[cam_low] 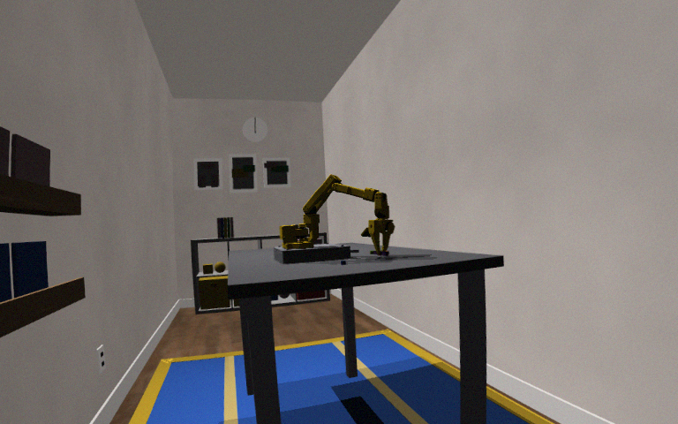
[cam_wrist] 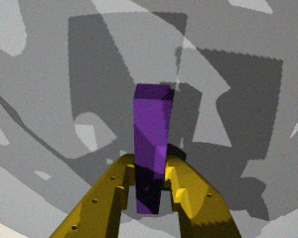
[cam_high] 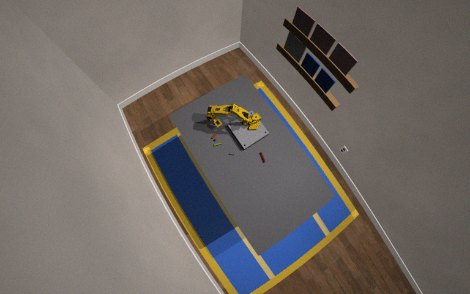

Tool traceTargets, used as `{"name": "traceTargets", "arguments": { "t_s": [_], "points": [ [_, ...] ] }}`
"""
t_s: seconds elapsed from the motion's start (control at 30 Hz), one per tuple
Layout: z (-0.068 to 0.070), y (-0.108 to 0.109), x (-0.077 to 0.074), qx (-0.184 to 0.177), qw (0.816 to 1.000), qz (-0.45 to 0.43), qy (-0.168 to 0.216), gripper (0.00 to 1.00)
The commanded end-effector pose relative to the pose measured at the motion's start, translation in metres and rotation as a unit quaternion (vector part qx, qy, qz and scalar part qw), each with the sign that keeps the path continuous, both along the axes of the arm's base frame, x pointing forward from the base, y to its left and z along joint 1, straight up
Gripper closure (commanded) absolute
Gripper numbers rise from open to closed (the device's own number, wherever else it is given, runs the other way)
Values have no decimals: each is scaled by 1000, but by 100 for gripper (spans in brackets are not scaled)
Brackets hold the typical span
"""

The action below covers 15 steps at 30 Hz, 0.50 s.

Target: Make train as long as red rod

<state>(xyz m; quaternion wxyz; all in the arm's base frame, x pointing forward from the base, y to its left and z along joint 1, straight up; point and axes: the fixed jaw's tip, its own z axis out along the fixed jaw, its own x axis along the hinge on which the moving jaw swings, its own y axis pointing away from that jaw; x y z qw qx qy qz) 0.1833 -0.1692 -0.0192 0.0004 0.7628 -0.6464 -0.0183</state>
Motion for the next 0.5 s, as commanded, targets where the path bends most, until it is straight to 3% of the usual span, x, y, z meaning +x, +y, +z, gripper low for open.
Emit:
{"name": "traceTargets", "arguments": {
  "t_s": [0.0,0.47],
  "points": [
    [14,0,4,-6,1000,5,-8,100],
    [21,0,5,-6,1000,5,-8,100]
  ]
}}
